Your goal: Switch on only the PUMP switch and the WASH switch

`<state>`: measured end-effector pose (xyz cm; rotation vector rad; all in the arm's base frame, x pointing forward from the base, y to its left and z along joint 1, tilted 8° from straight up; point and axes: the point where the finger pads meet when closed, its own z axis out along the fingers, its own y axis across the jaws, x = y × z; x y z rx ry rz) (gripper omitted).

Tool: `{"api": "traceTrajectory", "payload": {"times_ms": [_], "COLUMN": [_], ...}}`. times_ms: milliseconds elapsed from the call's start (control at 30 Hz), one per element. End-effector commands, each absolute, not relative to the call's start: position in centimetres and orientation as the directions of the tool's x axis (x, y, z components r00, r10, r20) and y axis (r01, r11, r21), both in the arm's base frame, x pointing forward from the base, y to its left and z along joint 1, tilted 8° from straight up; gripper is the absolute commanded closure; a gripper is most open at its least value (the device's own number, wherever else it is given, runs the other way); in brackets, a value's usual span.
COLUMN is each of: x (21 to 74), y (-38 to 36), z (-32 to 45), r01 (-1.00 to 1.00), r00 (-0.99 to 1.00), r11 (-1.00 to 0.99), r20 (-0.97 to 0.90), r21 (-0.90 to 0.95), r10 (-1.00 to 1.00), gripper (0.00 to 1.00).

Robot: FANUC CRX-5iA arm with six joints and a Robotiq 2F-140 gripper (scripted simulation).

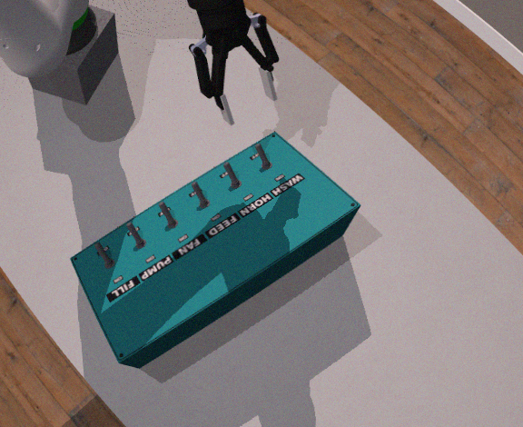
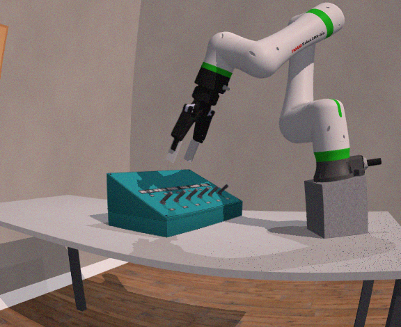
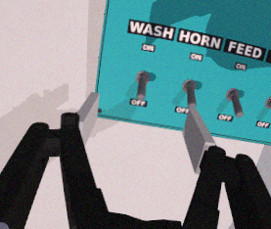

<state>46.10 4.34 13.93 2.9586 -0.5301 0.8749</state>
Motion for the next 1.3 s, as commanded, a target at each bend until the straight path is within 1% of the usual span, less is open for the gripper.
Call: {"api": "traceTrajectory", "payload": {"times_ms": [0, 867, 933, 1033, 1067, 1133, 1233, 1267], "x": [46.1, 46.2, 47.7, 52.2, 52.2, 53.8, 53.9, 53.9], "y": [4.3, 4.3, 3.9, 2.1, 2.1, 1.3, 1.2, 1.2], "z": [14.0, 14.0, 15.1, 18.0, 18.0, 19.0, 19.0, 19.0], "r01": [-0.323, -0.323, -0.324, -0.325, -0.325, -0.324, -0.324, -0.324], "r00": [0.786, 0.786, 0.787, 0.786, 0.786, 0.785, 0.785, 0.785], "r11": [-0.943, -0.943, -0.942, -0.942, -0.942, -0.942, -0.942, -0.942], "r20": [0.530, 0.530, 0.529, 0.530, 0.530, 0.532, 0.532, 0.532], "r21": [-0.084, -0.084, -0.084, -0.084, -0.084, -0.084, -0.084, -0.084], "r10": [-0.317, -0.317, -0.318, -0.318, -0.318, -0.317, -0.317, -0.317], "gripper": [0.56, 0.56, 0.56, 0.56, 0.56, 0.56, 0.56, 0.00]}}
